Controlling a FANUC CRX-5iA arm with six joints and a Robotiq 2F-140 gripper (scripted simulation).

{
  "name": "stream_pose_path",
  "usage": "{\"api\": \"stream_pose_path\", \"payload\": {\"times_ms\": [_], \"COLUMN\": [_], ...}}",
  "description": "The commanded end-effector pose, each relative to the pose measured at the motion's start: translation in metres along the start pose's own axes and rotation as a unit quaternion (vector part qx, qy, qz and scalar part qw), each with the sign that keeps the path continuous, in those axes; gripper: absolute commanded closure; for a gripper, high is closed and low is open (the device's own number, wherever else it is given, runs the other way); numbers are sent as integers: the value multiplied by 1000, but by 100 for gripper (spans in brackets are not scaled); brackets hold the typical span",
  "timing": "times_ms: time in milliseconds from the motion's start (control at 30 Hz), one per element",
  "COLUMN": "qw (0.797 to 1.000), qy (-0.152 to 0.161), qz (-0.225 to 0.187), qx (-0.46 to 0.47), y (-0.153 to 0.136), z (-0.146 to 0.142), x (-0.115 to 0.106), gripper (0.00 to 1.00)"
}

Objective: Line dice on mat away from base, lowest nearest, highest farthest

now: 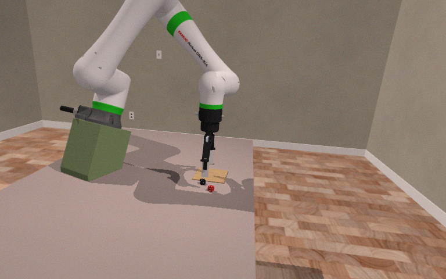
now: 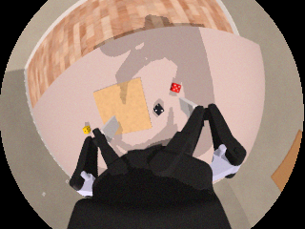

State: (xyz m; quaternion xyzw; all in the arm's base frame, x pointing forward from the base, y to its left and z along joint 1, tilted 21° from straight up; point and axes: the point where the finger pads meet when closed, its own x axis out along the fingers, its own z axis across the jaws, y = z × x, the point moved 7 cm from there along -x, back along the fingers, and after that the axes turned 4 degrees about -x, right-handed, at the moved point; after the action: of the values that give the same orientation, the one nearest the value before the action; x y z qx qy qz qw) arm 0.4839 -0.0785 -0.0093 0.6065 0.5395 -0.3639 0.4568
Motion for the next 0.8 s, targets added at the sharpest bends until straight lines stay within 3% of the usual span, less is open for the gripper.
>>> {"api": "stream_pose_path", "payload": {"times_ms": [0, 433, 500, 767], "qw": [1000, 1000, 1000, 1000], "qy": [0, 0, 0, 0], "qz": [0, 0, 0, 0], "qx": [0, 0, 0, 0], "y": [1, 7, 7, 11], "z": [-11, -116, -116, -180], "x": [0, 0, 0, 0], "gripper": [0, 0, 0, 0]}}
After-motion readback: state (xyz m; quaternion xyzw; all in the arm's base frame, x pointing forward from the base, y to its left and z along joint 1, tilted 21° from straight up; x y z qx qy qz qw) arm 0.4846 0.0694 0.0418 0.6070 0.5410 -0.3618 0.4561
